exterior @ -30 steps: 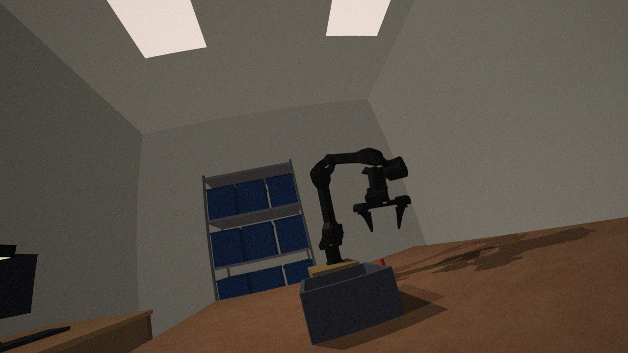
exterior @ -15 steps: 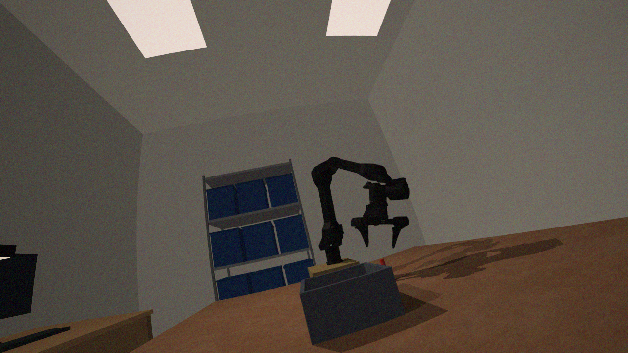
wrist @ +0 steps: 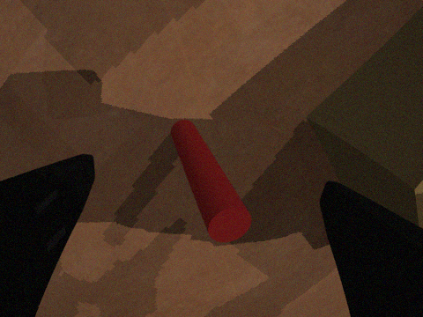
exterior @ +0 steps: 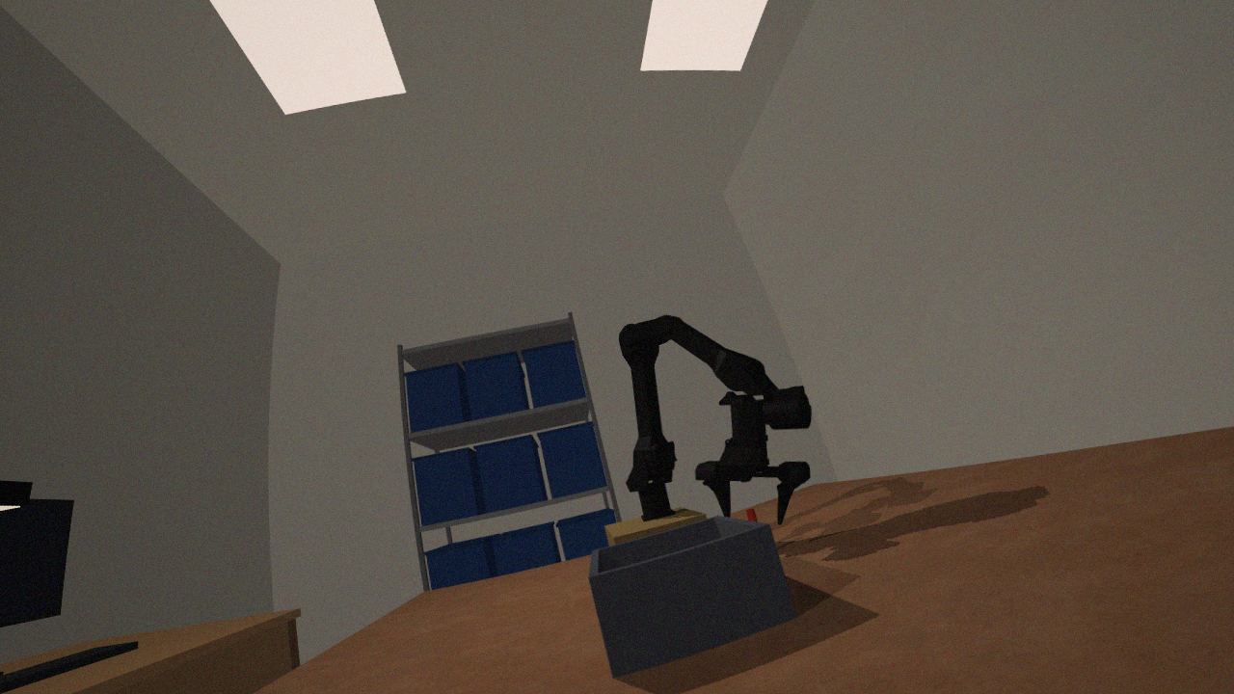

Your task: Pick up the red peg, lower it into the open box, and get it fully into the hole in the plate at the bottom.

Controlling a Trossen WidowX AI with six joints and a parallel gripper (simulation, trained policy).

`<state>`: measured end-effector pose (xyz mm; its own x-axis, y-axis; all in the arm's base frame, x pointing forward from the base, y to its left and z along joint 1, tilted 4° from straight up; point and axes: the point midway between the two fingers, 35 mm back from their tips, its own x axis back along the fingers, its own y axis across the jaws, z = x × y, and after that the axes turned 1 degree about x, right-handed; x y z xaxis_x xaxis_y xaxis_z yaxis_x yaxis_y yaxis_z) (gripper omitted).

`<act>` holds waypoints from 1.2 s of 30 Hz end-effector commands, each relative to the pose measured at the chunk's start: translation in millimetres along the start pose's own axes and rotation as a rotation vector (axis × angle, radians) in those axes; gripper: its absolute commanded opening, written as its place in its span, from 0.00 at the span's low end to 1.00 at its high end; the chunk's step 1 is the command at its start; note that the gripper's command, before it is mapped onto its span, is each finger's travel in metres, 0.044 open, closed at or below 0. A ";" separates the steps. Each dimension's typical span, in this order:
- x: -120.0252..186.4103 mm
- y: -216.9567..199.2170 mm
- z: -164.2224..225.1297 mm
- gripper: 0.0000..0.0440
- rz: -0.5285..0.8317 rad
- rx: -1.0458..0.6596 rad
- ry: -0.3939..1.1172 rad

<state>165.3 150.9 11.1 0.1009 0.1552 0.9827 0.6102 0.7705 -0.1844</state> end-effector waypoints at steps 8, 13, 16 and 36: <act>-38.2 1.1 -1.5 0.78 0.000 -0.001 -0.013; -52.0 -3.3 -0.3 0.48 0.029 -0.001 -0.006; -56.0 -6.2 0.6 0.31 0.052 -0.001 0.000; -2.3 -2.6 -20.9 0.00 0.067 0.016 -0.081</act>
<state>174.4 136.5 -1.6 0.0928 0.2489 0.9641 0.5937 0.7634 -0.2543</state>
